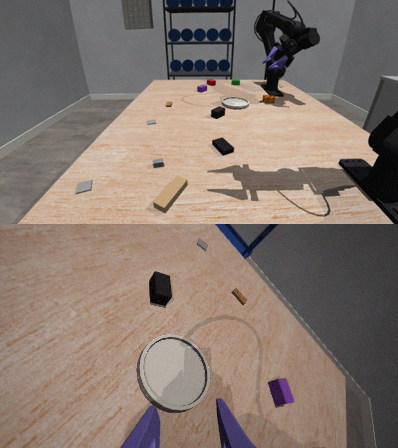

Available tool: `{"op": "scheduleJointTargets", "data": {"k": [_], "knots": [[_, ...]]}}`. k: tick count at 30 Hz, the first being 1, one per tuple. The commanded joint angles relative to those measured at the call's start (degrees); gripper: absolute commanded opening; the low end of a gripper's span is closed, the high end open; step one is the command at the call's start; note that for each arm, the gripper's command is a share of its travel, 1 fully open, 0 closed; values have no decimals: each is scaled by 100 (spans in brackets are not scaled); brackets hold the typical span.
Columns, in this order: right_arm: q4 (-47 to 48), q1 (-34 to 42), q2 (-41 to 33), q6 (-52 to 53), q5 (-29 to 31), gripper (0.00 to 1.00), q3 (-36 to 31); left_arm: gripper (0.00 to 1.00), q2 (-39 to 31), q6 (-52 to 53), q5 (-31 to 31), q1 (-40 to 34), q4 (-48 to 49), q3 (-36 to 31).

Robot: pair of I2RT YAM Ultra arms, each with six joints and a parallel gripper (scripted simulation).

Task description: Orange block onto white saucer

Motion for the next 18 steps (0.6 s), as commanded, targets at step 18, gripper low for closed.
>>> {"op": "scheduleJointTargets", "data": {"k": [18], "knots": [[17,0,-25,5,18,35,46,55,-28,-7,4,1,36,49]]}}
